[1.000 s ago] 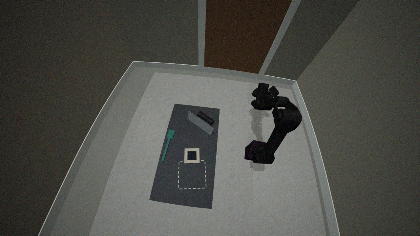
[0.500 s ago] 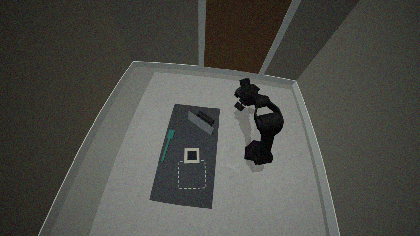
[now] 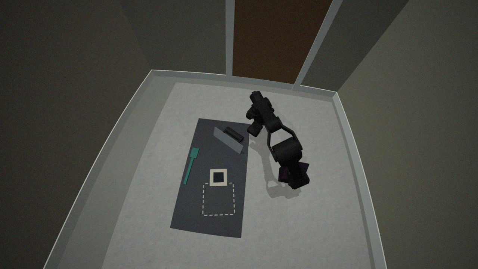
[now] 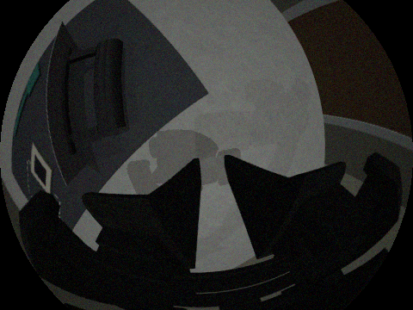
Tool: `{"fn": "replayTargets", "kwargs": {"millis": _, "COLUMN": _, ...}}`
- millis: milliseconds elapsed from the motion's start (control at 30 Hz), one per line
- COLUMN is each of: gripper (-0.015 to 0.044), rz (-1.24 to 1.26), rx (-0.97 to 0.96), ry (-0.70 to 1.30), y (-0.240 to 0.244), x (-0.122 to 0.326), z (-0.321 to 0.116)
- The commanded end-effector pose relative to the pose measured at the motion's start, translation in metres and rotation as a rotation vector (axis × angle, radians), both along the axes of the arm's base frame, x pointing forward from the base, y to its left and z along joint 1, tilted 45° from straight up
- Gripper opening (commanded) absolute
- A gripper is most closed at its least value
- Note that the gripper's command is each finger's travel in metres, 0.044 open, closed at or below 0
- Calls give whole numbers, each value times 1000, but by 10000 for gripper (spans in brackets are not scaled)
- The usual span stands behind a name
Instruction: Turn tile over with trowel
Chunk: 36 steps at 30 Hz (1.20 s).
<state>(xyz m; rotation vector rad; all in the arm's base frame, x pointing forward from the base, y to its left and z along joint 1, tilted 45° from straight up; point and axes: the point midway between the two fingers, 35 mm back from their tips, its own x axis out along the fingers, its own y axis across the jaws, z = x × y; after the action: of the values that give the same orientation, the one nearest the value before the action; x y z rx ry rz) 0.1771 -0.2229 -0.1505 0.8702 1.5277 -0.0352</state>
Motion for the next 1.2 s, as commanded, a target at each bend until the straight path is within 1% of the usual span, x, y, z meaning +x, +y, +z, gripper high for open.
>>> {"fn": "replayTargets", "kwargs": {"millis": 0, "gripper": 100, "rz": -14, "rx": 122, "ry": -35, "y": 20, "x": 32, "z": 30}}
{"fn": "replayTargets", "kwargs": {"millis": 100, "gripper": 100, "rz": -25, "rx": 215, "ry": -44, "y": 37, "x": 51, "z": 49}}
{"fn": "replayTargets", "kwargs": {"millis": 167, "gripper": 100, "rz": -28, "rx": 236, "ry": -45, "y": 41, "x": 55, "z": 54}}
{"fn": "replayTargets", "kwargs": {"millis": 433, "gripper": 100, "rz": -28, "rx": 236, "ry": -45, "y": 43, "x": 57, "z": 55}}
{"fn": "replayTargets", "kwargs": {"millis": 1167, "gripper": 100, "rz": -28, "rx": 239, "ry": -46, "y": 71, "x": 76, "z": 64}}
